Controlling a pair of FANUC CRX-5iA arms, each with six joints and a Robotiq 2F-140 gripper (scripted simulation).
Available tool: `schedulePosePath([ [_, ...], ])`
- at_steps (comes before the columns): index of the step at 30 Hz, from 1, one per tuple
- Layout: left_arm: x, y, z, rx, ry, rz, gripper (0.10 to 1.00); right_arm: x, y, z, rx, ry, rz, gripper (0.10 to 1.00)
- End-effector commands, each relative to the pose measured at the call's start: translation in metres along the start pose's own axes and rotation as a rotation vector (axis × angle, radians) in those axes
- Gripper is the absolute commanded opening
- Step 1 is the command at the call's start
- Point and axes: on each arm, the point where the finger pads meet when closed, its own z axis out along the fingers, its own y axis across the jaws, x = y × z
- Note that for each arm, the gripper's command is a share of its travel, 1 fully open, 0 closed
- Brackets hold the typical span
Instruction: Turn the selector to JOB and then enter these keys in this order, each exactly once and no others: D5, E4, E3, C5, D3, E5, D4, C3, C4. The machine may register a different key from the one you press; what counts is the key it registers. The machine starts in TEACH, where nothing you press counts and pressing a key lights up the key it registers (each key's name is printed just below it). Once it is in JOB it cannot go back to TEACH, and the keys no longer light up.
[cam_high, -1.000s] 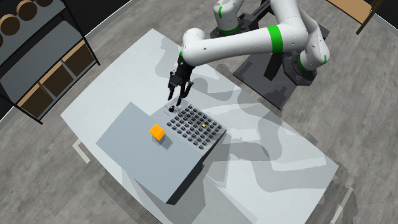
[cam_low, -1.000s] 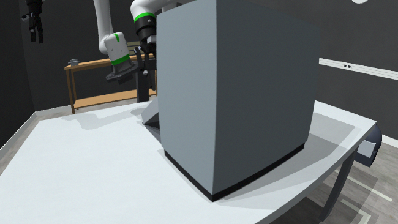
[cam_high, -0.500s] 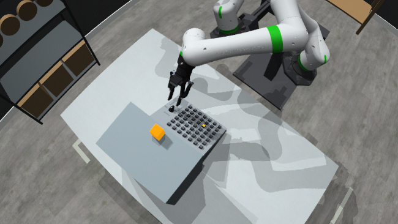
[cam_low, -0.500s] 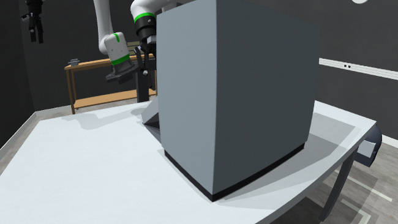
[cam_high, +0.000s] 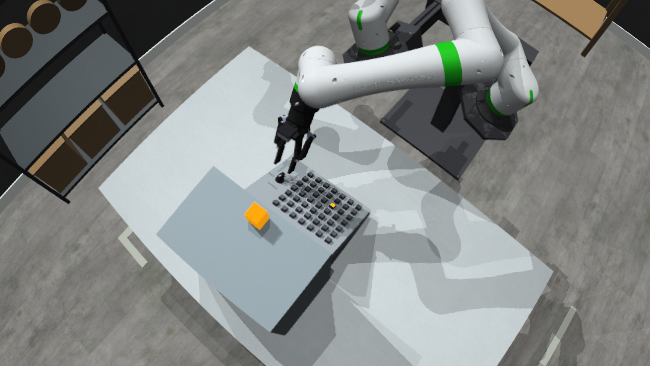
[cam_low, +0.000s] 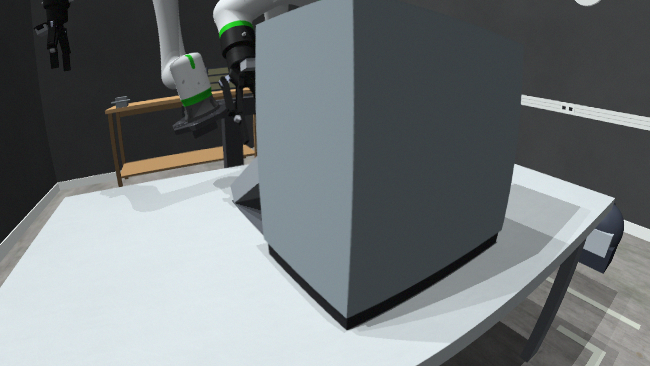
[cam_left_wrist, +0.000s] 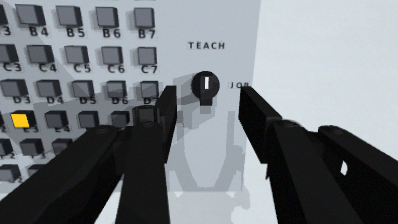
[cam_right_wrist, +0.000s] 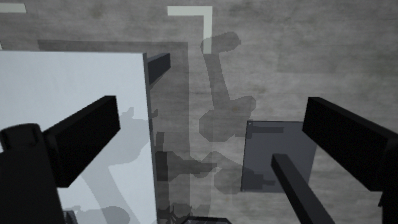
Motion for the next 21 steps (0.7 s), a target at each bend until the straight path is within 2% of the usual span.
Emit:
schedulePosePath([
  [1,0.0012,0.0005,-0.0012,-0.002,0.002,-0.001,0.399,0.0002,0.0001,-0.0008,0.000,0.002,0.000,1.000],
  [21,0.0012,0.0005,0.0060,-0.002,0.002,-0.001,0.399,0.0002,0.0001,-0.0008,0.000,0.002,0.000,1.000],
])
